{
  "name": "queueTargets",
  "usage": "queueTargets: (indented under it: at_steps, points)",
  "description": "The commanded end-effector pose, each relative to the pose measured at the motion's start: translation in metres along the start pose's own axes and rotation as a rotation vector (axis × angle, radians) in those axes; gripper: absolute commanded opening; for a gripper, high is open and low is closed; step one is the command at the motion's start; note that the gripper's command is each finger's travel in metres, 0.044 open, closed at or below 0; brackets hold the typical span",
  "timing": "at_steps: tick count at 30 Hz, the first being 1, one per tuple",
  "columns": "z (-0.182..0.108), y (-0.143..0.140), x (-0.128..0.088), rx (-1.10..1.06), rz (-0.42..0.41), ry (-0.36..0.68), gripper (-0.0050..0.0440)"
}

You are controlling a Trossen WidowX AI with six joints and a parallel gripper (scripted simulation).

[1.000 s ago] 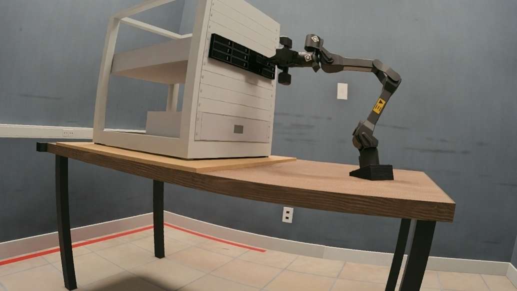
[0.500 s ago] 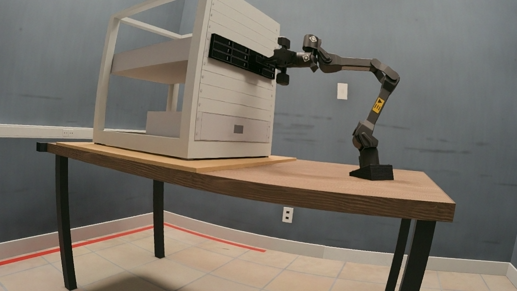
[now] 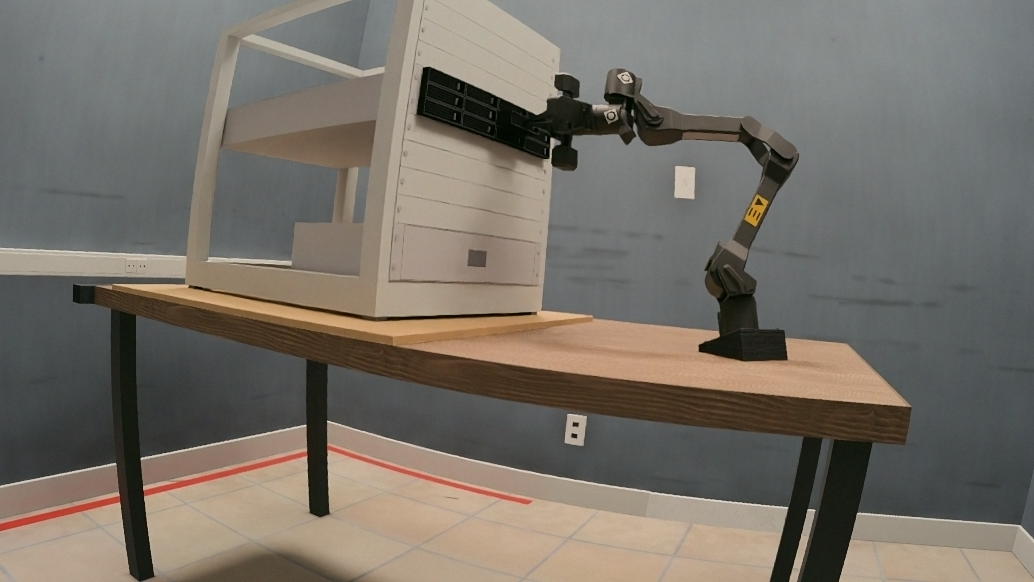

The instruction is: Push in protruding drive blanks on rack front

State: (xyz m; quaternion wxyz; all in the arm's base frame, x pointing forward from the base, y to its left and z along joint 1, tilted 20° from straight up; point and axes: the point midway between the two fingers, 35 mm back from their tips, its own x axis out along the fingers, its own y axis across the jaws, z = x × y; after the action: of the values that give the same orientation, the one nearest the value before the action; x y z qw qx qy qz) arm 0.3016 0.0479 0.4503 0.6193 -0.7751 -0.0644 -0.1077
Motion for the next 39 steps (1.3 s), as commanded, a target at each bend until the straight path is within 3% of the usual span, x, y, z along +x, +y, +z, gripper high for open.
queueTargets:
  at_steps: [1, 39]
  points:
    - [-0.004, -0.011, 0.006, 0.01, -0.023, 0.005, -0.005]
    - [-0.005, -0.012, 0.018, 0.01, -0.023, 0.005, -0.005]
